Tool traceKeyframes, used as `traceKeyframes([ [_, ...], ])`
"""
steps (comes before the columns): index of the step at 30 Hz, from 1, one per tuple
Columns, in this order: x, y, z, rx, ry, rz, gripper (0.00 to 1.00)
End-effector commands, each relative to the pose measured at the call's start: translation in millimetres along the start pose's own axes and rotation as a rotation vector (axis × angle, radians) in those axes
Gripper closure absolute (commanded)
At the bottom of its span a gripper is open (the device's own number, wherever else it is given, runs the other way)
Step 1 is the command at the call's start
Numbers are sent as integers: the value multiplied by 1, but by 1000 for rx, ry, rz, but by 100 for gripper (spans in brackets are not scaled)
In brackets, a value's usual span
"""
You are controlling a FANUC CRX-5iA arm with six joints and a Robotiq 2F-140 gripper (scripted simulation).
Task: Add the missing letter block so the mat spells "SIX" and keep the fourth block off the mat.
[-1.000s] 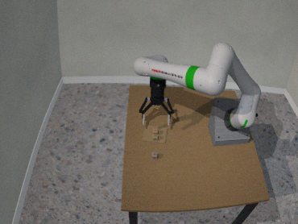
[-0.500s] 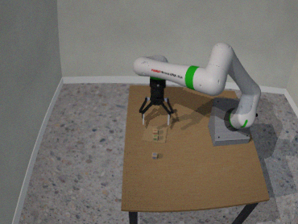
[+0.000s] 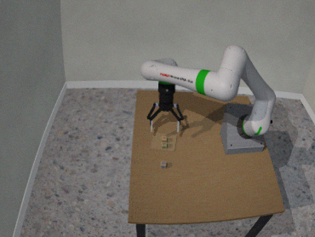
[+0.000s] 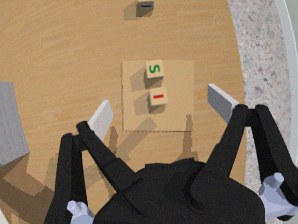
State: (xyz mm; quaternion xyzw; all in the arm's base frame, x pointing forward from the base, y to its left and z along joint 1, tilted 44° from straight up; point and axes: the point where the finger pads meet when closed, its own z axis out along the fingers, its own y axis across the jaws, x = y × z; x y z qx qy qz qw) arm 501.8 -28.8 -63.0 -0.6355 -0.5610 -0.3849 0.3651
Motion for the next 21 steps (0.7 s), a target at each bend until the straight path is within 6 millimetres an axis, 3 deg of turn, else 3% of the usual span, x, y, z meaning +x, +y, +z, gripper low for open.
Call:
traceKeyframes([
  [1,0,0,0,0,0,0,0],
  [16,-2,0,-1,-2,-1,5,0],
  [19,-43,-12,-19,-56,-13,141,0],
  [21,-57,-17,-24,-73,-15,185,0],
])
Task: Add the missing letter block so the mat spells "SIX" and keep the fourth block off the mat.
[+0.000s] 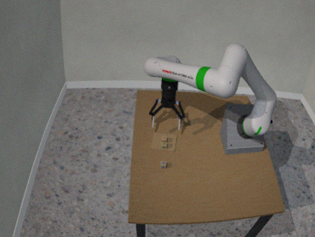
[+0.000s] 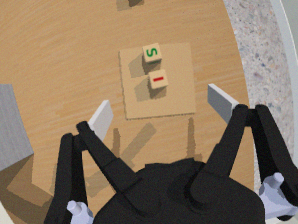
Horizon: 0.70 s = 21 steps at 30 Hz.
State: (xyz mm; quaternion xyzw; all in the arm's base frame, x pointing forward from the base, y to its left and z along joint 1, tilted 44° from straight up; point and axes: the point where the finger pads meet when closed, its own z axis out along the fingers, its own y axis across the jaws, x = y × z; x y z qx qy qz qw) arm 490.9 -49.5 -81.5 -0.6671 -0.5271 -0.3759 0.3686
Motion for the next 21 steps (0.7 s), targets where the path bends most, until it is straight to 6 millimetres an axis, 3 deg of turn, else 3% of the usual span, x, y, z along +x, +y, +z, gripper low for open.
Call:
traceKeyframes([
  [1,-41,-9,-17,-50,-10,130,0],
  [10,-123,-43,-45,-152,-11,411,0],
  [12,-123,-43,-45,-152,-11,411,0],
  [13,-148,-57,-52,-183,-7,502,0],
  [18,-182,-81,-60,-227,4,635,0],
  [21,-187,-84,-61,-232,5,651,0],
])
